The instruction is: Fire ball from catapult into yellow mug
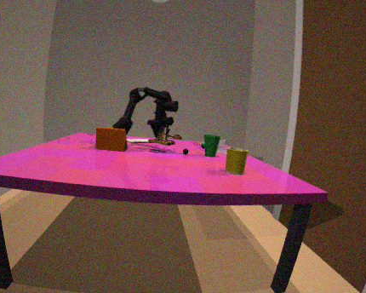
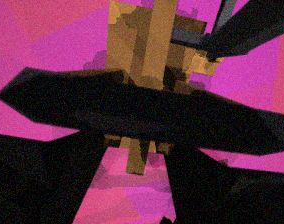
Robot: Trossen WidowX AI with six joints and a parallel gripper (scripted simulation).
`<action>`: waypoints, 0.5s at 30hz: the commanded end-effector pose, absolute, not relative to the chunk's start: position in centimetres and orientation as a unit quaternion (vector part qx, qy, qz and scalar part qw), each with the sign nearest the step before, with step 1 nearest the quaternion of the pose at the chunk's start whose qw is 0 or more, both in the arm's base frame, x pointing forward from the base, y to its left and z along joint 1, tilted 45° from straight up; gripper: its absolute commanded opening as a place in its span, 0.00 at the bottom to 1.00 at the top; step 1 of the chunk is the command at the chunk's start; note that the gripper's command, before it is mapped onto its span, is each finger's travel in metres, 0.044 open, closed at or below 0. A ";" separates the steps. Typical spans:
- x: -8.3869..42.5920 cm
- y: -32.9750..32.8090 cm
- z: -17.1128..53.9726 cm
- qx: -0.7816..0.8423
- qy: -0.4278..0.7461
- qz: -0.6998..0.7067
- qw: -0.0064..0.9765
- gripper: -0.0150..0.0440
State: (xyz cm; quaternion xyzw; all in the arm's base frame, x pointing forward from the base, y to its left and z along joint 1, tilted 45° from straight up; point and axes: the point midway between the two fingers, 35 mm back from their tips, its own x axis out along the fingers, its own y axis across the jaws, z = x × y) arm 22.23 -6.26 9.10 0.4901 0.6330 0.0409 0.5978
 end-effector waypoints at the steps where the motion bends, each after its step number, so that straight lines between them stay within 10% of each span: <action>1: 22.6 -7.6 9.2 0.473 0.631 0.054 0.613 0.25; 15: 24.9 -16.3 3.5 0.313 0.602 0.194 0.708 0.25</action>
